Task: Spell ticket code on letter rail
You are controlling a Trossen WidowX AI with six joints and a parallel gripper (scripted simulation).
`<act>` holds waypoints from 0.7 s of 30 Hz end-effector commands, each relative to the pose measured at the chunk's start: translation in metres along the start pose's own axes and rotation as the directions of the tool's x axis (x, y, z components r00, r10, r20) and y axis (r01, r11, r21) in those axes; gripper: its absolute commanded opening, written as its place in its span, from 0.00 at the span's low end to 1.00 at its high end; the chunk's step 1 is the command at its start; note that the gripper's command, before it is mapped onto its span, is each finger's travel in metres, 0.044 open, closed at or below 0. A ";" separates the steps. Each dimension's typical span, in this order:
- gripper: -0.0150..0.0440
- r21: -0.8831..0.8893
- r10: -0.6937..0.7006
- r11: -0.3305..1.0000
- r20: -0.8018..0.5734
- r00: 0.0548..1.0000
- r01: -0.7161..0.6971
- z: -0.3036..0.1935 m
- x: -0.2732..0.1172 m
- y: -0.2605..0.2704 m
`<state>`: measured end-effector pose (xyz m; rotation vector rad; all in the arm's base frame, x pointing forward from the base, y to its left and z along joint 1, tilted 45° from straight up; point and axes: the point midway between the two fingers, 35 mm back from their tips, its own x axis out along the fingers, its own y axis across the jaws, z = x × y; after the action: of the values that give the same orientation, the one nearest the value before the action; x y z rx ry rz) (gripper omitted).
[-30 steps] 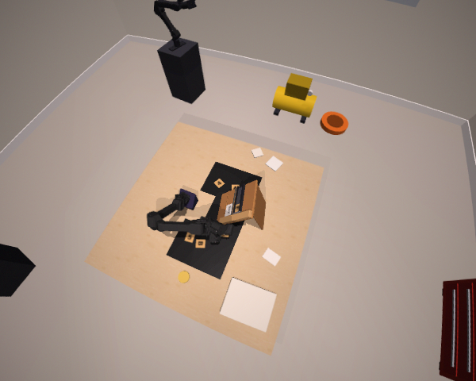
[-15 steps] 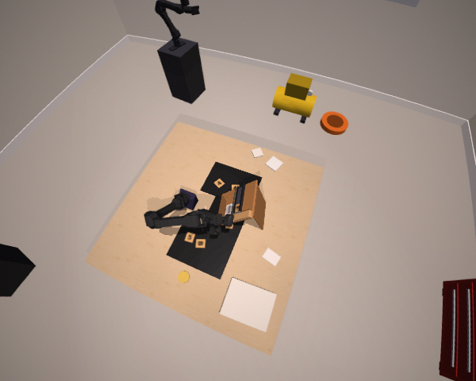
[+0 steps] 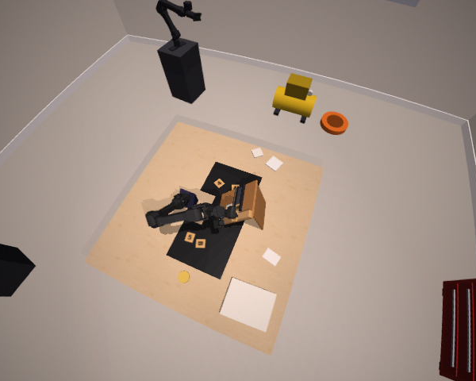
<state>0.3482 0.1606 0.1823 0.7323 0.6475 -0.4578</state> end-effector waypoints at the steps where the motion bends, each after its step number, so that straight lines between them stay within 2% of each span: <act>1: 0.25 -0.080 0.002 0.997 -0.007 1.000 -0.002 -0.016 0.004 0.005; 15: 0.25 -0.387 -0.014 0.922 -0.052 0.999 -0.007 -0.078 0.014 0.008; 21: 0.25 -0.534 -0.027 0.846 -0.042 0.999 0.000 -0.113 0.020 0.006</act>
<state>0.3274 0.2352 0.1184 0.2758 0.7756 -0.2682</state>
